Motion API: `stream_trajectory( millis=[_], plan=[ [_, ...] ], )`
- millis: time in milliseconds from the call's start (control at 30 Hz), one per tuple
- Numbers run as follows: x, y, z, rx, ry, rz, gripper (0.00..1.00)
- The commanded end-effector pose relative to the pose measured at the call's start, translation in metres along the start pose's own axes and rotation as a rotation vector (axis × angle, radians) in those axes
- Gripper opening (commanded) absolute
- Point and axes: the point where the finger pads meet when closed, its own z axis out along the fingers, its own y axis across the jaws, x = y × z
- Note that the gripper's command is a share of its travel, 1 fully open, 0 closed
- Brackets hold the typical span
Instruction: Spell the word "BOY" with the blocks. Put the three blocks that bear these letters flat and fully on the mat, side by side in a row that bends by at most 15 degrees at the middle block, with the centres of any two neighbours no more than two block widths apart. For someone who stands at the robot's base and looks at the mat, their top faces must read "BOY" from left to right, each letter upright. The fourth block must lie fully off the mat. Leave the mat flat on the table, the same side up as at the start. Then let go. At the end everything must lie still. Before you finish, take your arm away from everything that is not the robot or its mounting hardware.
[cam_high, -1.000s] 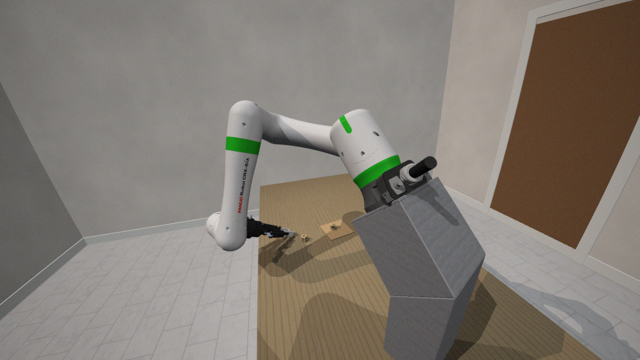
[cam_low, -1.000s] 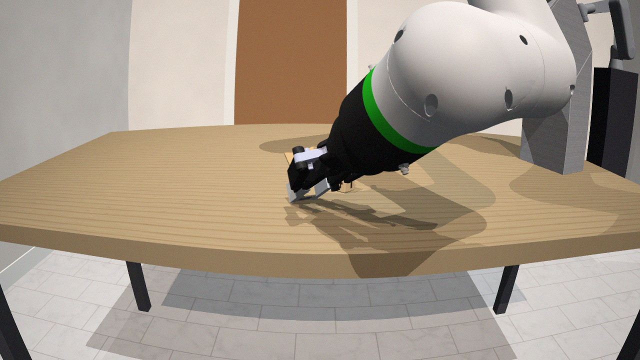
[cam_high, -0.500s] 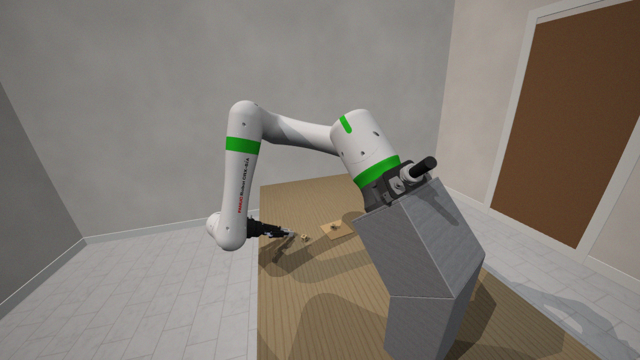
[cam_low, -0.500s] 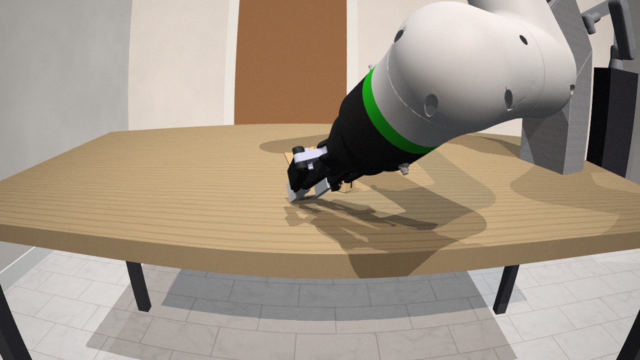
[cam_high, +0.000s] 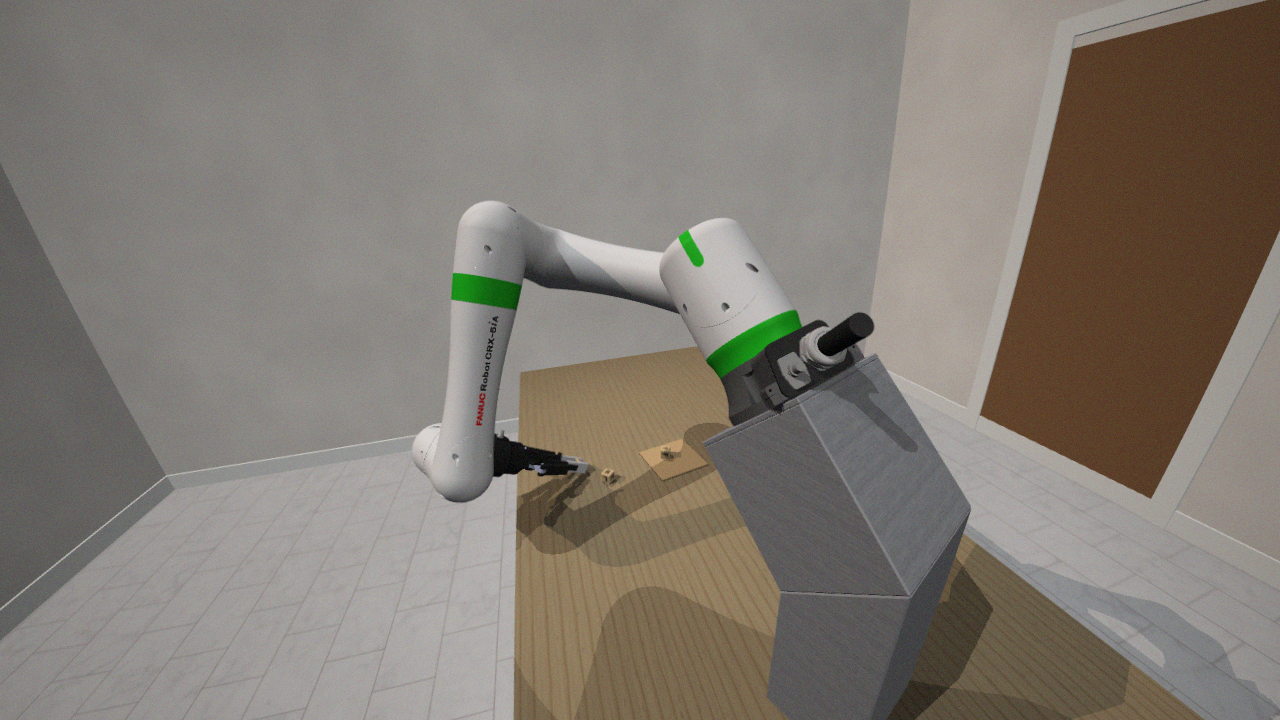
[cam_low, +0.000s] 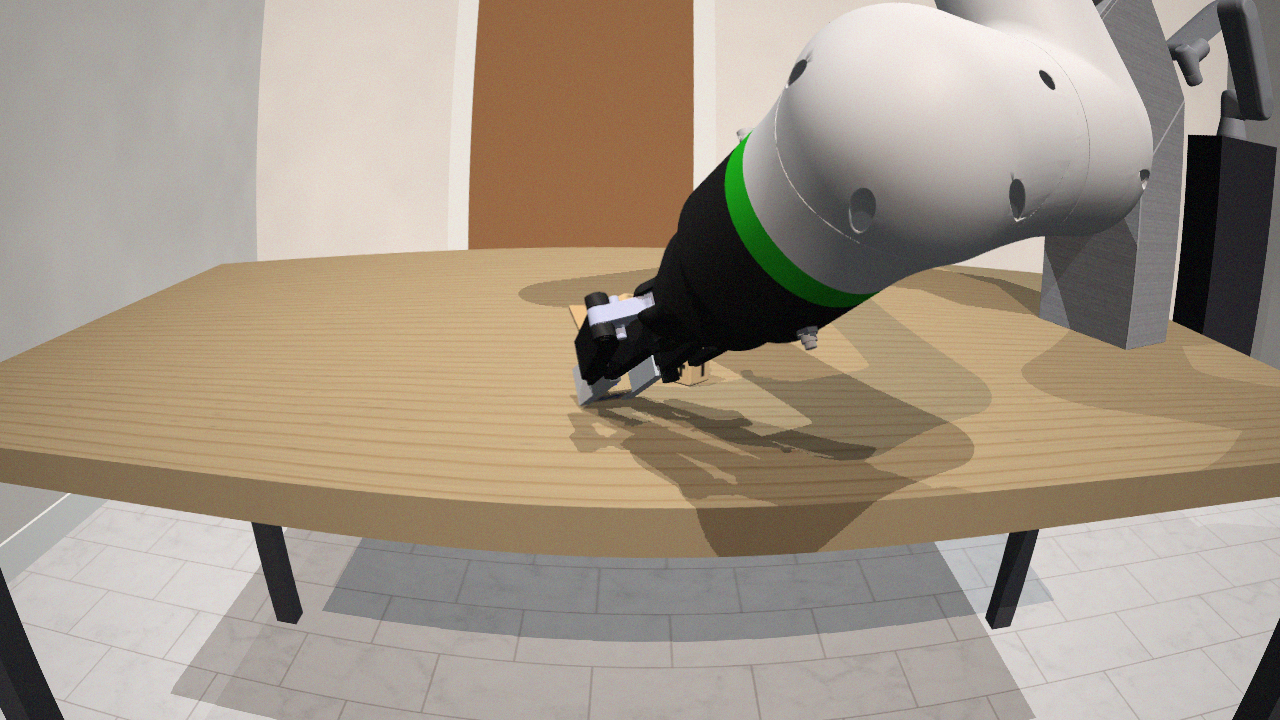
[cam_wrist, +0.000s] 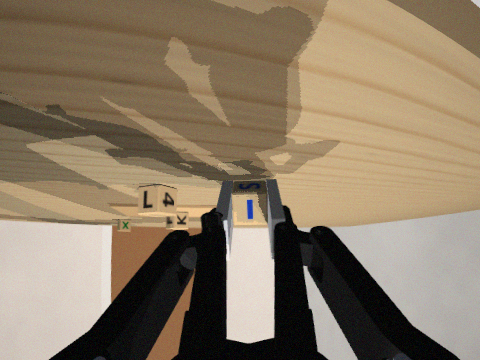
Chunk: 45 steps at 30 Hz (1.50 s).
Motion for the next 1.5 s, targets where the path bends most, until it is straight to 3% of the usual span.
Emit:
stream_trajectory(
  millis=[0, 400, 1467],
  plan=[
    [0.0000, 0.0001, -0.0001, 0.000, 0.000, 0.000, 0.15],
    [0.0000, 0.0001, -0.0001, 0.000, 0.000, 0.000, 0.25],
    [0.0000, 0.0001, -0.0001, 0.000, 0.000, 0.000, 0.25]
  ],
)
